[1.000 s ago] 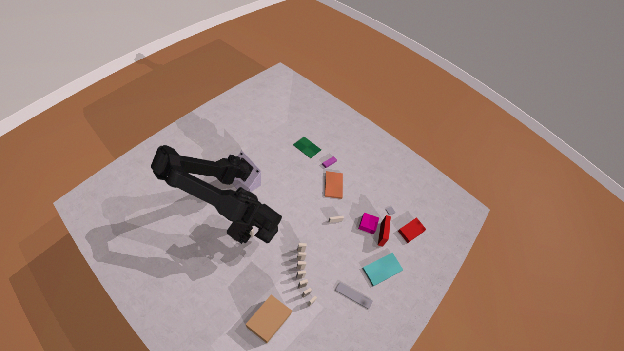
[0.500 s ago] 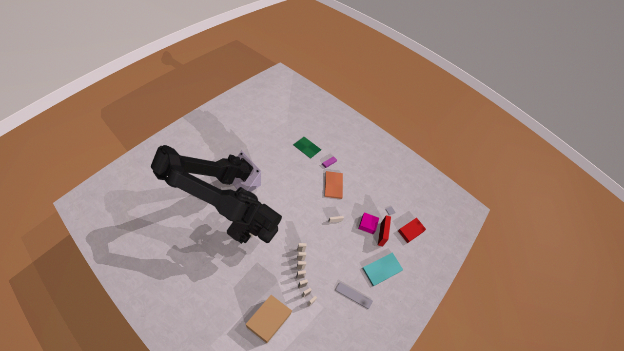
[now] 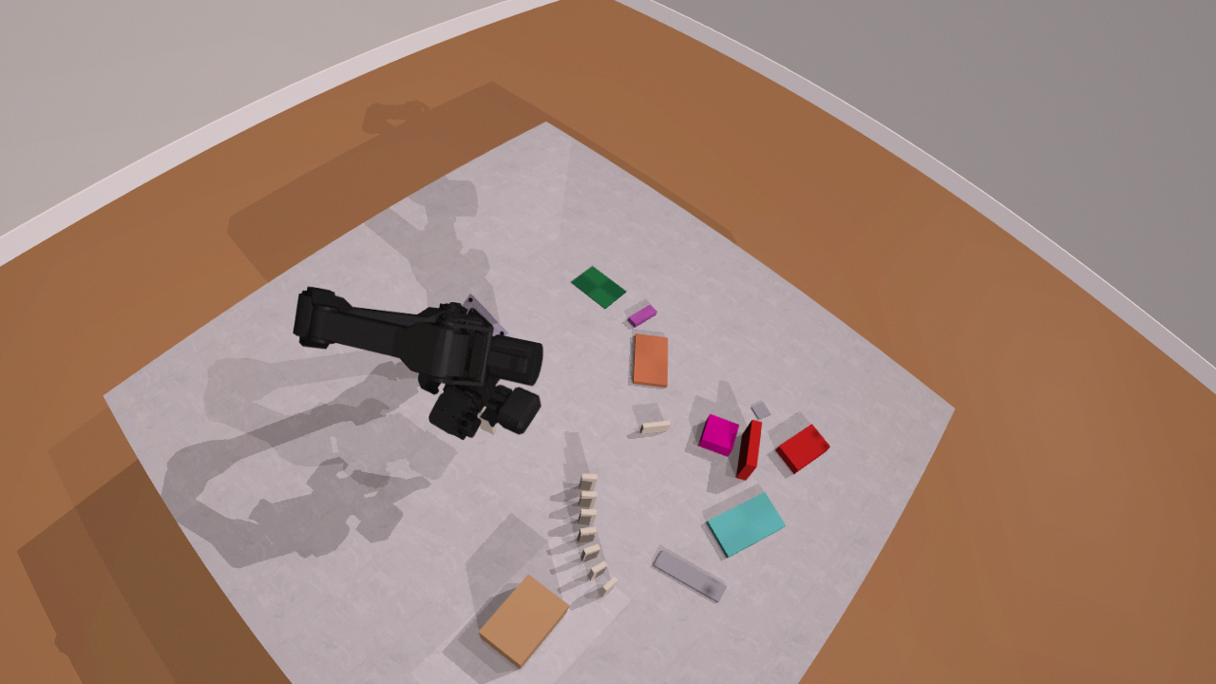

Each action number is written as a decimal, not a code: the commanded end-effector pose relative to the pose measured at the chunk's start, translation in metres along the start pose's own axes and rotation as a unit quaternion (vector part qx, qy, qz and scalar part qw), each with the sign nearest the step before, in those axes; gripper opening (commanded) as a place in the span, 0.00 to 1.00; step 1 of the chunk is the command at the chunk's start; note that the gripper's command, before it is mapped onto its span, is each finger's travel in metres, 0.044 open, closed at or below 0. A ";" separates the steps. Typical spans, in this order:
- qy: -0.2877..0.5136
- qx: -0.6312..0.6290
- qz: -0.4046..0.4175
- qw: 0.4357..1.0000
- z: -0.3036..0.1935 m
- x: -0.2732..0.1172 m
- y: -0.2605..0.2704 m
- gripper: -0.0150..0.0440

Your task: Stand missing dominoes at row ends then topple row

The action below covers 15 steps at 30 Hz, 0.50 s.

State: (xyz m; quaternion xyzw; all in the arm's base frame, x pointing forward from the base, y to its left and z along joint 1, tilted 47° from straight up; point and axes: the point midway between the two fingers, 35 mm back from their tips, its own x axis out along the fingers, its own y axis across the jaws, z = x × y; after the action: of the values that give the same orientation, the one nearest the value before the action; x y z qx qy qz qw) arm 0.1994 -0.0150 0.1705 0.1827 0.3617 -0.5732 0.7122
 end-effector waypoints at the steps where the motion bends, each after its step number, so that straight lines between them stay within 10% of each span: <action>1: 0.003 -0.007 -0.005 1.000 -0.001 -0.005 0.005 0.44; 15: 0.007 -0.192 -0.057 0.980 -0.051 0.010 0.145 0.44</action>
State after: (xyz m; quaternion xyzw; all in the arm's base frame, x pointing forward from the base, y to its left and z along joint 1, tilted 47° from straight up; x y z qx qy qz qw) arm 0.3060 0.0433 0.1221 0.0440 0.4632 -0.5416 0.7001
